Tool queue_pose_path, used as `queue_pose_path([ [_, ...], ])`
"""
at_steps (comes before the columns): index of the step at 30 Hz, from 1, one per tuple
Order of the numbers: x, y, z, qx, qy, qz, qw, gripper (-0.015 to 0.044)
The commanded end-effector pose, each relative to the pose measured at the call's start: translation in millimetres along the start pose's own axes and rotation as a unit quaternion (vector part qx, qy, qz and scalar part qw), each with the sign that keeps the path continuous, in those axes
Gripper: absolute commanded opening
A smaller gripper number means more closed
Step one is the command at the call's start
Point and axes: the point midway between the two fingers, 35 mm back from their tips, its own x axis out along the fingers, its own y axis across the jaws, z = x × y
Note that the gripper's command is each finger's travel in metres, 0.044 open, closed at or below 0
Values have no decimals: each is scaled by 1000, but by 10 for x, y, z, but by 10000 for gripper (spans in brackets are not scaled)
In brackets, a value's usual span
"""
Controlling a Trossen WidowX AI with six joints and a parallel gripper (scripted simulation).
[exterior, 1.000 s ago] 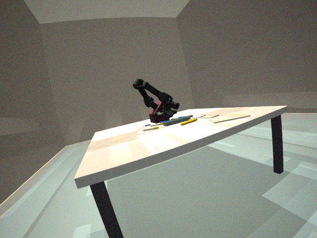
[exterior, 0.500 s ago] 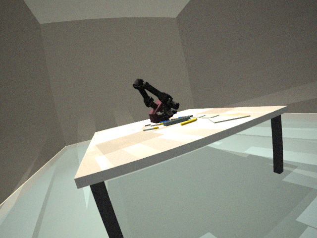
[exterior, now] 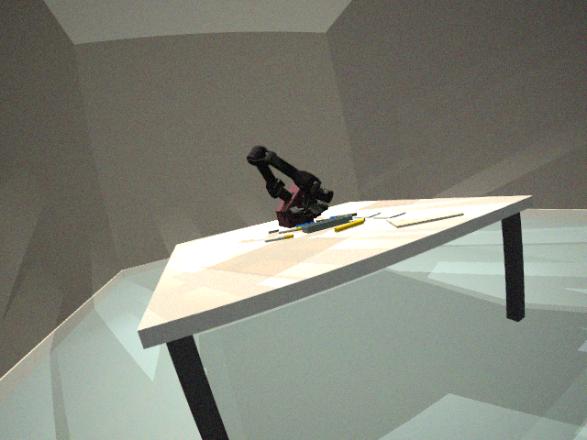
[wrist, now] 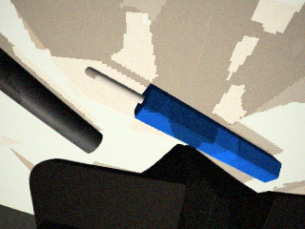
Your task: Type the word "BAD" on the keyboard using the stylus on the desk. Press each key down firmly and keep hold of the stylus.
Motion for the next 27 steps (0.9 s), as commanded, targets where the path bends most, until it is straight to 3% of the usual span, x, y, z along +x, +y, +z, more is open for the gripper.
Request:
queue_pose_path([
  [1, -47, 6, 124, 4, -10, 0, 1000, 0],
  [27, -234, -15, 486, 6, -13, -4, 1000, 0],
])
